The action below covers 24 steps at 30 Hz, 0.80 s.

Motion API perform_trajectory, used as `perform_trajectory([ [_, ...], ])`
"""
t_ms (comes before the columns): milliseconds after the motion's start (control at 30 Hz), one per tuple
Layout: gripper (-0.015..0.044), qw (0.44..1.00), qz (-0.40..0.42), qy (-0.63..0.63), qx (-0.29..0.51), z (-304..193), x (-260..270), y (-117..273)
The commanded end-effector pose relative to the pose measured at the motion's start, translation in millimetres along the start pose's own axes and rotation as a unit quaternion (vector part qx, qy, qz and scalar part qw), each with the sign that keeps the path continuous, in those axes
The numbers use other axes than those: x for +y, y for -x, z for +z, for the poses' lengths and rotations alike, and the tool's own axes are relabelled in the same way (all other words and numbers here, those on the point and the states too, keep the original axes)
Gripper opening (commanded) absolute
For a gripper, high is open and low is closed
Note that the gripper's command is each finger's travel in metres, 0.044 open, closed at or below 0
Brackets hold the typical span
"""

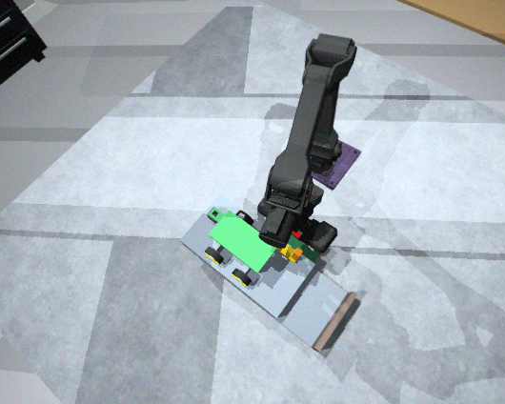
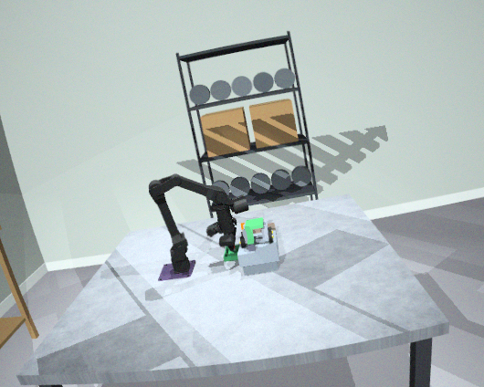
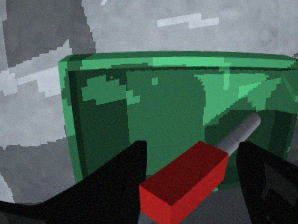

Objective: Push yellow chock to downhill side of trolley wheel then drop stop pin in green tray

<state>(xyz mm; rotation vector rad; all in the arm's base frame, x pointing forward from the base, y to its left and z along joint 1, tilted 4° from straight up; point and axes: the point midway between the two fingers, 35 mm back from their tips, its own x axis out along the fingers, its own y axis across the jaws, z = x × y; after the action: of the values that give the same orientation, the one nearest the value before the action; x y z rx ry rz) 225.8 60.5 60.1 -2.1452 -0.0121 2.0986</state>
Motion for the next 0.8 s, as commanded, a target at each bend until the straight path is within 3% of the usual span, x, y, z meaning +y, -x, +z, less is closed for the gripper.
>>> perform_trajectory([
  [0,0.0190,1.000,-0.002,0.002,0.000,0.5,2.1,-1.9],
  [400,0.0190,1.000,-0.001,0.002,0.000,1.3,7.4,-6.2],
  [600,0.0340,1.000,-0.001,0.000,0.000,0.8,6.6,-4.9],
  [767,0.0340,1.000,-0.001,0.000,0.000,0.8,6.6,-4.9],
])
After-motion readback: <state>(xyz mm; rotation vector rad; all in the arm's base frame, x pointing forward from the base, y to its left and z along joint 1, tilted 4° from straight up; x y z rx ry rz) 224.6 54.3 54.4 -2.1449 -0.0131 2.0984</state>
